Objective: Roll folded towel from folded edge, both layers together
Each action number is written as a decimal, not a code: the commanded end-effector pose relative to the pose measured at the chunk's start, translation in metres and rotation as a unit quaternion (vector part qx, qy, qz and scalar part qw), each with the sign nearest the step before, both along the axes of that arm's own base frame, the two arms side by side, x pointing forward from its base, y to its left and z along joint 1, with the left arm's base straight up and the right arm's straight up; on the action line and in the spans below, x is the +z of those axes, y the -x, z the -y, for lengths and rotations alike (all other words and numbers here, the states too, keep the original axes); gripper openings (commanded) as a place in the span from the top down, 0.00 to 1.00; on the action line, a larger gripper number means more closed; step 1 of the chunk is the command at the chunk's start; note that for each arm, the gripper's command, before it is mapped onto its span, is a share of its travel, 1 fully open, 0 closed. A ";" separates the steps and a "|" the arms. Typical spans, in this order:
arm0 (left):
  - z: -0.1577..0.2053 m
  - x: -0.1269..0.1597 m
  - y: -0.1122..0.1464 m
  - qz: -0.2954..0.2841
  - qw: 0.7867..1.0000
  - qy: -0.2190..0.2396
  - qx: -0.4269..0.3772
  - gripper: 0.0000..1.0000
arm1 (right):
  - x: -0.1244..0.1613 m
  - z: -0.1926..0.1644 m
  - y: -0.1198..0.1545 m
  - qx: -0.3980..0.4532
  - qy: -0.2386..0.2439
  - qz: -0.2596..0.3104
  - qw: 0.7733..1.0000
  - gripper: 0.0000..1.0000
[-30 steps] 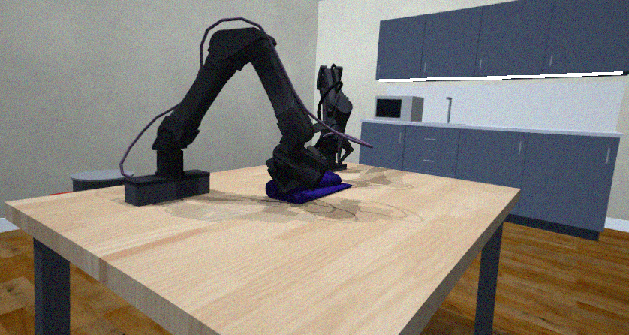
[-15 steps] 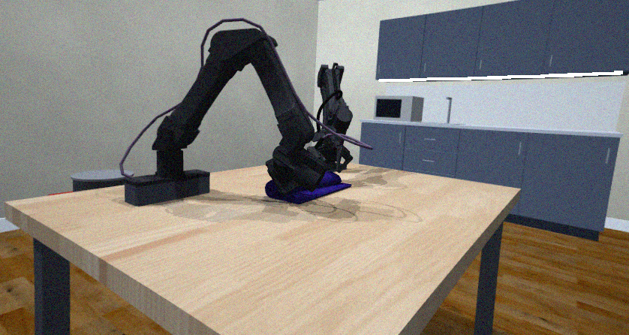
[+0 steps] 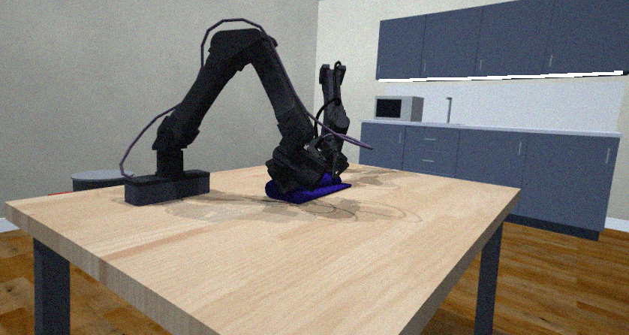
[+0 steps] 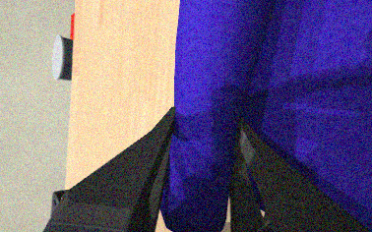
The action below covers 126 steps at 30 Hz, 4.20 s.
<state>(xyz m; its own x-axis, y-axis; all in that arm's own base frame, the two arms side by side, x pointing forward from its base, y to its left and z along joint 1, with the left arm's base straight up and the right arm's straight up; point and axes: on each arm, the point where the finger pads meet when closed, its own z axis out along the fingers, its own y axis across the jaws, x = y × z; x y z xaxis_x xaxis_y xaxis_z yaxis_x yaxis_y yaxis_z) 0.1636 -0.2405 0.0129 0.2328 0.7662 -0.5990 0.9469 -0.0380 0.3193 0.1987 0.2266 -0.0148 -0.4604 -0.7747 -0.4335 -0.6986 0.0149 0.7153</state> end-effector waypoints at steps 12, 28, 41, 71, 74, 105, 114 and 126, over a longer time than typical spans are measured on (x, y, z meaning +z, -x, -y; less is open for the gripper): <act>0.007 0.006 -0.008 0.012 1.000 0.007 0.004 0.47 | -0.001 -0.003 -0.007 0.001 -0.010 0.006 1.000 0.64; 0.007 0.006 -0.008 0.012 1.000 0.007 0.004 0.56 | -0.001 -0.003 -0.007 0.001 -0.010 0.006 1.000 0.64; 0.007 0.006 -0.008 0.012 1.000 0.007 0.004 0.59 | -0.001 -0.003 -0.007 0.001 -0.010 0.006 1.000 0.64; 0.007 0.007 -0.008 -0.008 1.000 0.006 0.004 0.61 | 0.021 0.008 -0.016 0.001 -0.010 0.006 1.000 0.15; 0.007 0.007 -0.008 -0.030 1.000 0.005 0.005 0.61 | 0.030 0.019 -0.026 0.001 -0.010 0.006 1.000 0.15; 0.007 0.015 -0.008 -0.397 0.918 -0.010 0.007 0.61 | 0.053 0.020 -0.016 -0.009 -0.001 0.322 0.947 0.08; 0.007 0.018 -0.008 -0.491 0.871 -0.014 0.007 0.61 | 0.056 0.007 0.002 -0.015 0.004 0.500 0.866 0.04; 0.007 0.018 -0.008 -0.527 0.850 -0.016 0.007 0.61 | 0.057 0.004 0.006 -0.016 0.006 0.542 0.840 0.02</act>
